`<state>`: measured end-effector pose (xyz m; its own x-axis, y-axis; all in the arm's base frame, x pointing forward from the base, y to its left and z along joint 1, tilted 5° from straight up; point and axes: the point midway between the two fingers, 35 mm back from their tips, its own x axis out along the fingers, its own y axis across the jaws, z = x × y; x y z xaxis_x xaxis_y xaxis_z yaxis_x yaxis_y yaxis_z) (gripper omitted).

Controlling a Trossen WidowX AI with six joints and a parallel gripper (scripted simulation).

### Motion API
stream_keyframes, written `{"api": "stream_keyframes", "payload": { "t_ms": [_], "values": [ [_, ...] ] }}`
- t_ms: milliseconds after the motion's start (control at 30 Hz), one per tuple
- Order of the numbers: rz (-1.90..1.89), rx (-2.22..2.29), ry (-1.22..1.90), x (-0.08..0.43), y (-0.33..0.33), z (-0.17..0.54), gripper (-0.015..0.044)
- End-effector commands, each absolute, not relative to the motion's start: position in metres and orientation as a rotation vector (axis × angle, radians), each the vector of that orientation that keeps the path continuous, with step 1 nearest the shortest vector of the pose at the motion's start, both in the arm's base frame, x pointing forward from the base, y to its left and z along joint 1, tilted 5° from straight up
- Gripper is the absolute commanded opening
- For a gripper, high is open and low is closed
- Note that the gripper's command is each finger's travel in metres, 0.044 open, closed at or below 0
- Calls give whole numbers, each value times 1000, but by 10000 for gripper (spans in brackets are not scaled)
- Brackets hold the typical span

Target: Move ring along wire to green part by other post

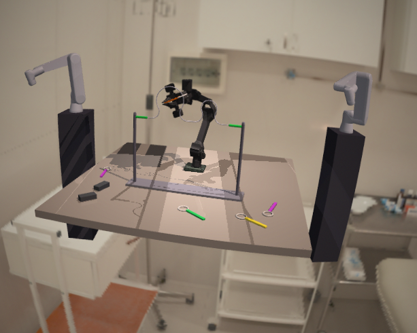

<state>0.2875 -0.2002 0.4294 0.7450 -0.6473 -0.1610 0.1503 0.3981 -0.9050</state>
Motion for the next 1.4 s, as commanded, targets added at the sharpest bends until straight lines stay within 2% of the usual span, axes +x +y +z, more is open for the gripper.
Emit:
{"api": "stream_keyframes", "payload": {
  "t_ms": [0,1367],
  "values": [
    [-554,-1102,539,285,-201,433,-150],
    [-642,-1663,484,285,-205,453,-150]
  ]
}}
